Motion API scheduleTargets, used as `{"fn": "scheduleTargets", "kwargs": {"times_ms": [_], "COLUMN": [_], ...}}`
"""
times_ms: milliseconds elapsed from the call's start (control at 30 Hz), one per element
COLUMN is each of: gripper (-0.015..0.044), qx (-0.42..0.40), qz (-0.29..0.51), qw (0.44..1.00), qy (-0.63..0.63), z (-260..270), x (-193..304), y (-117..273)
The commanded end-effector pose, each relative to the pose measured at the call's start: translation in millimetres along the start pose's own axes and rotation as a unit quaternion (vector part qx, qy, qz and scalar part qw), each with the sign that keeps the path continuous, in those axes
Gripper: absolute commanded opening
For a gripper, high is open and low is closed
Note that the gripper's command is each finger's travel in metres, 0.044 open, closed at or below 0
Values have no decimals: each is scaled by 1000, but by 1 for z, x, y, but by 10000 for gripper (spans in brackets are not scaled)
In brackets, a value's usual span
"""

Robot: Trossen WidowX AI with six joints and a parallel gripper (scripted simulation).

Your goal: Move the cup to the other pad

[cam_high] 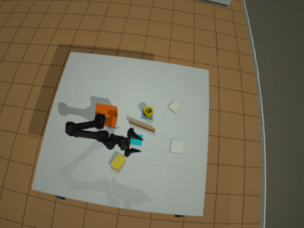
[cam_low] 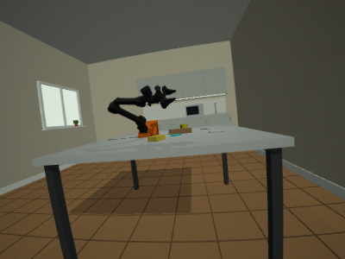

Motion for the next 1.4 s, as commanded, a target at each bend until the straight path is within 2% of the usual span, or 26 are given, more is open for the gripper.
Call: {"fn": "scheduleTargets", "kwargs": {"times_ms": [0,133,267,400,500,733,933,1133,1367], "gripper": [374,269,166,166,166,166,166,166,166], "qx": [0,13,52,111,150,280,416,534,556], "qz": [5,115,238,336,380,482,516,484,468], "qw": [1000,989,955,911,885,800,729,689,685], "qy": [-5,-90,-169,-214,-226,-225,-168,-74,-48], "z": [0,12,31,54,67,96,117,131,132], "x": [2,41,92,145,175,248,307,349,356], "y": [-2,-31,-56,-70,-72,-58,-27,9,17]}}
Point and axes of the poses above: the point midway between the two fingers, 35 mm back from their tips, its own y axis back along the fingers, its own z axis across the jaws, x = y × z, the point moved 1 cm from there along y, back along the fingers
